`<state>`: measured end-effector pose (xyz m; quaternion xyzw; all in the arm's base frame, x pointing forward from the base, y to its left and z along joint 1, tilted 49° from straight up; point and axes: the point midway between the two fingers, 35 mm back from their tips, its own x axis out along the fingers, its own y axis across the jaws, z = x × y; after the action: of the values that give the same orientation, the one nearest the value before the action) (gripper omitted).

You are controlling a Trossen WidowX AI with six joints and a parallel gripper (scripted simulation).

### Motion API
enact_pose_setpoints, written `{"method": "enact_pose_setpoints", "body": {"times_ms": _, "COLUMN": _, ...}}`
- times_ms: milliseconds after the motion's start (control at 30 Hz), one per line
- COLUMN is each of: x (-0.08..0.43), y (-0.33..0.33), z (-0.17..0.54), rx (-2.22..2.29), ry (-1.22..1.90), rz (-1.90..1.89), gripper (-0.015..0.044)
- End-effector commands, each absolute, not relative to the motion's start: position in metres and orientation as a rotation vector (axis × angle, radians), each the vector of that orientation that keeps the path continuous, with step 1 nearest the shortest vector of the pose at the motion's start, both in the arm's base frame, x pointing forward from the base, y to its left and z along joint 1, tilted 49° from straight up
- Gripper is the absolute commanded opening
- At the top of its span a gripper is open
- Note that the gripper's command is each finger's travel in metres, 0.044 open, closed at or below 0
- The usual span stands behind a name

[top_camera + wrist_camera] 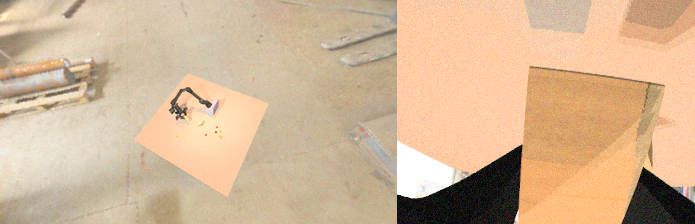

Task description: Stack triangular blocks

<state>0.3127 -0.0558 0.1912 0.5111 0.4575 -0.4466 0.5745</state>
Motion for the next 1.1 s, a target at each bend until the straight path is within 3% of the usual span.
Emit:
{"method": "enact_pose_setpoints", "body": {"times_ms": 0, "x": 0.308, "y": -0.047, "z": 0.202, "rx": 1.200, "ry": 1.061, "rz": -1.043, "gripper": 0.0000}}
{"method": "enact_pose_setpoints", "body": {"times_ms": 233, "x": 0.310, "y": -0.049, "z": 0.199, "rx": 1.177, "ry": 1.074, "rz": -1.031, "gripper": 0.0000}}
{"method": "enact_pose_setpoints", "body": {"times_ms": 1067, "x": 0.307, "y": -0.046, "z": 0.187, "rx": 0.371, "ry": 1.313, "rz": -0.614, "gripper": 0.0000}}
